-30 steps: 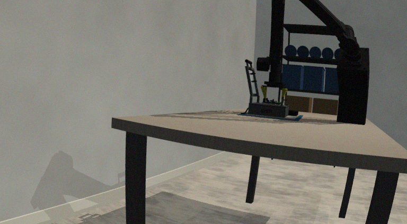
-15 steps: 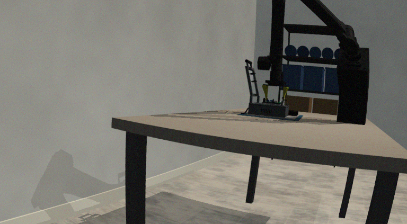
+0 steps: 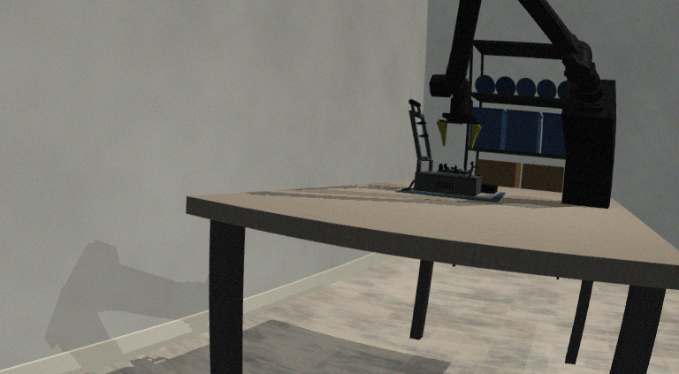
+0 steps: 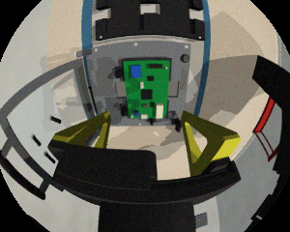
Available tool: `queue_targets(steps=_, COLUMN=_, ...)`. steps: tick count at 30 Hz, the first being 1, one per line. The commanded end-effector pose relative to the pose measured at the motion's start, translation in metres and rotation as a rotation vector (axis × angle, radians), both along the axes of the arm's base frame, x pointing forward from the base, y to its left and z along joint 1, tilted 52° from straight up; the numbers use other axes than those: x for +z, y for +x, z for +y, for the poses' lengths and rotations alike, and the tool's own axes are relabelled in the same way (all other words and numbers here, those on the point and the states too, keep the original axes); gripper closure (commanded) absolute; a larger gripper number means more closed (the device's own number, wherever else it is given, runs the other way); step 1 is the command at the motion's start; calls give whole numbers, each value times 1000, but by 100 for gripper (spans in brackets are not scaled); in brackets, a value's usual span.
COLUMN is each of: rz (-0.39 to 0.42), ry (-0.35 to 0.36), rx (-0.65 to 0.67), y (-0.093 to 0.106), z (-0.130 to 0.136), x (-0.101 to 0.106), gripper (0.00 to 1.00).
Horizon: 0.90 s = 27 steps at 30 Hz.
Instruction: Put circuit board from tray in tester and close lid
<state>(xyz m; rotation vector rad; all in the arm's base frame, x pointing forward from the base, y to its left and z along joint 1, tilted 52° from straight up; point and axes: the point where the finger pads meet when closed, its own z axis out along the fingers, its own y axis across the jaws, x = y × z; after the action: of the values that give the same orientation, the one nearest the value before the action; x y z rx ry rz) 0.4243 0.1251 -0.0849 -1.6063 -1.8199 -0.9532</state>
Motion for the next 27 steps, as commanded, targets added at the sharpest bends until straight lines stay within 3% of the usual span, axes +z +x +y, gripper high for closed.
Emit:
queue_targets(steps=1, rz=-45, ry=-4, rx=-4, y=12, z=-21, x=18, gripper=8)
queue_targets(steps=14, rz=-56, ry=-14, rx=-3, y=11, z=-78, x=63, gripper=8)
queue_targets(steps=27, rz=-61, ry=-20, rx=-2, y=8, z=-119, x=95, gripper=8)
